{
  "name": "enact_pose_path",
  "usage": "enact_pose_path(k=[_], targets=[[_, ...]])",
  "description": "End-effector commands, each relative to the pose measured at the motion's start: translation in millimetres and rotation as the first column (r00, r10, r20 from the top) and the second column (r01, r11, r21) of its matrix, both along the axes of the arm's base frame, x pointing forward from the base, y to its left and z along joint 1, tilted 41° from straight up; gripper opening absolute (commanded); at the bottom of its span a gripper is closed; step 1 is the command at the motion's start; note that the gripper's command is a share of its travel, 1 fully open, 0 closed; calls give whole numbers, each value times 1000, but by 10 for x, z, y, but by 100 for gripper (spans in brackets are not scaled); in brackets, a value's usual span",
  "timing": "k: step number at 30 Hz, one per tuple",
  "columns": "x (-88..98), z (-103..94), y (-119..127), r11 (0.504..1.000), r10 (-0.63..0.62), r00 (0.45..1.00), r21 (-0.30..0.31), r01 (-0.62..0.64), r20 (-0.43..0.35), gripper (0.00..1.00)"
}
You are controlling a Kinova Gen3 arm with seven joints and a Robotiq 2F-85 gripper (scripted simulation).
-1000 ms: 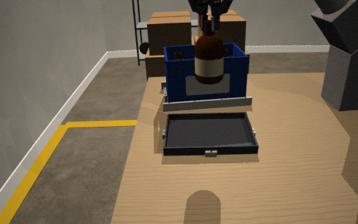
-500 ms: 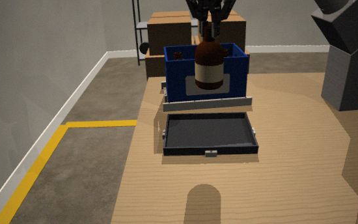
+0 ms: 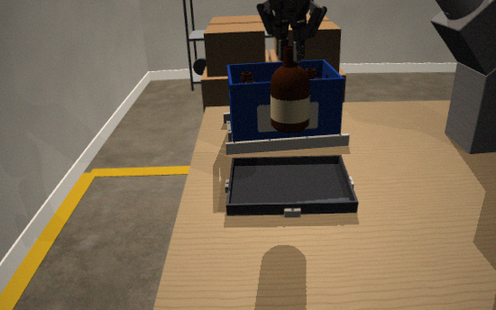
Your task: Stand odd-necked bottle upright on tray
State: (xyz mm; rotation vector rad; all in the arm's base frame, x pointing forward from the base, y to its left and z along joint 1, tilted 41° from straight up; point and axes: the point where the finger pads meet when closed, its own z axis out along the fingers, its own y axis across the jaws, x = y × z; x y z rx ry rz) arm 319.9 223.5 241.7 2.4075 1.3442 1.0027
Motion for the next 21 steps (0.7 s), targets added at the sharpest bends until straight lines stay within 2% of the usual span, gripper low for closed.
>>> enact_pose_path(k=[1,21], targets=[[37,-32,-23,1000,-8,1000,3,8,-4,0],[250,-278,23,1000,-8,1000,3,8,-4,0]])
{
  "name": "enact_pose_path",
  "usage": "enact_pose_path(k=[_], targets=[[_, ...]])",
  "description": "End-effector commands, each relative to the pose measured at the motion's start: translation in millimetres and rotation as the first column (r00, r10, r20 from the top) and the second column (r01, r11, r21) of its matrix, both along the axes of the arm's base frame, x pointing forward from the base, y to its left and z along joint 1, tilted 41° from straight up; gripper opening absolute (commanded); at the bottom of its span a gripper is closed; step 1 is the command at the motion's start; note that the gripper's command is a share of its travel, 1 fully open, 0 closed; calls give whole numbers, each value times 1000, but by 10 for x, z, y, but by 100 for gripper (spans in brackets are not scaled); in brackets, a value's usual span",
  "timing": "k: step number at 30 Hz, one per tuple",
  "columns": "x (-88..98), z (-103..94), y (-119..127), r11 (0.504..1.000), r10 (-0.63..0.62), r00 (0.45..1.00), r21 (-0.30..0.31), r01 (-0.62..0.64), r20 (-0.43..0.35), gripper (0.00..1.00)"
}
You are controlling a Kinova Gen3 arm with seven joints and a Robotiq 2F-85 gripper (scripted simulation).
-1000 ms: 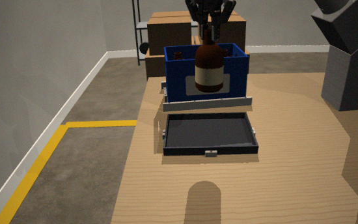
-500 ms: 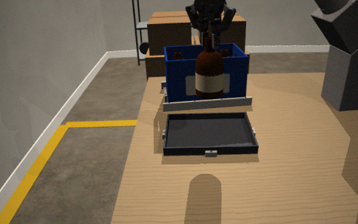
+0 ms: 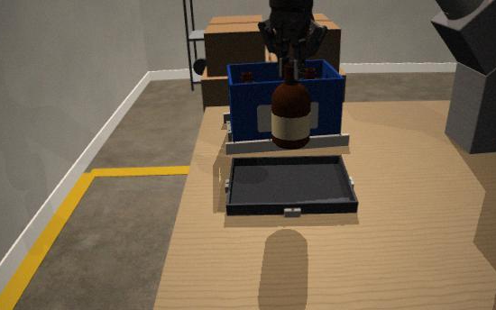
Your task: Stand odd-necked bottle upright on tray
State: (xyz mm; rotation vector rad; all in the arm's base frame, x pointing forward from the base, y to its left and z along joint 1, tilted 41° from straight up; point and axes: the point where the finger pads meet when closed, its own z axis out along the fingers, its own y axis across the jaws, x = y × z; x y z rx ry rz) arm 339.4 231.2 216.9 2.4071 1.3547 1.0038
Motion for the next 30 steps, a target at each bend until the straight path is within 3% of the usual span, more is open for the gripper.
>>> enact_pose_path(k=[1,30], targets=[[70,-47,-51,1000,-16,1000,1,16,-2,0],[450,-487,31,1000,-16,1000,1,16,-2,0]])
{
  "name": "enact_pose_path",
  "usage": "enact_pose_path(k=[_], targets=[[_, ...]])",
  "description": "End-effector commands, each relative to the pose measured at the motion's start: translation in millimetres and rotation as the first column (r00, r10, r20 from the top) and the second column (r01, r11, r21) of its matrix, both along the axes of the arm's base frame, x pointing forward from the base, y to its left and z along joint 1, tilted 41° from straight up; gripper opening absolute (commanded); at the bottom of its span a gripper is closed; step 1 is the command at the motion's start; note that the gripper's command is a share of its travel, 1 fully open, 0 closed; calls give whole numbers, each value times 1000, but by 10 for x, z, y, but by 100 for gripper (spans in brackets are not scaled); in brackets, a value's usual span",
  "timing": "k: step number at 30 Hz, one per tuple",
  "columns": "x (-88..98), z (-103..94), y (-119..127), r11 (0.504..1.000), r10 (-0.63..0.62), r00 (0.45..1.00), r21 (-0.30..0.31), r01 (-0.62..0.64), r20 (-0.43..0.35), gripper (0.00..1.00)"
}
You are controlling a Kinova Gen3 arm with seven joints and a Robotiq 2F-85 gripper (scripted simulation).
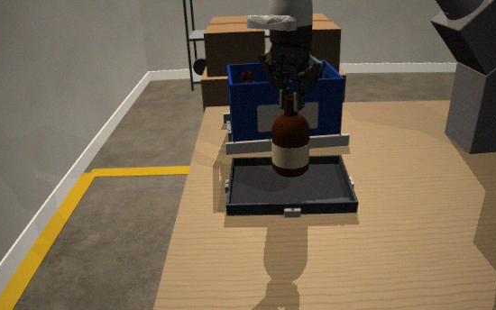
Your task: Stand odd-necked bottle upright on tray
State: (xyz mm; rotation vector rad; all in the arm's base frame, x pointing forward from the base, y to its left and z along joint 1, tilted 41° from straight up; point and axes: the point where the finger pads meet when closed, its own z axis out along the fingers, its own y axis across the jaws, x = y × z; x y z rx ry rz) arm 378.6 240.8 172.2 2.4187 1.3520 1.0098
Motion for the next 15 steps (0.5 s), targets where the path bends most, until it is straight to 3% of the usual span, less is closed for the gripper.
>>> enact_pose_path(k=[1,15], targets=[[70,-54,-62,1000,-15,1000,-10,15,2,0],[165,-164,-42,1000,-15,1000,-10,15,2,0]])
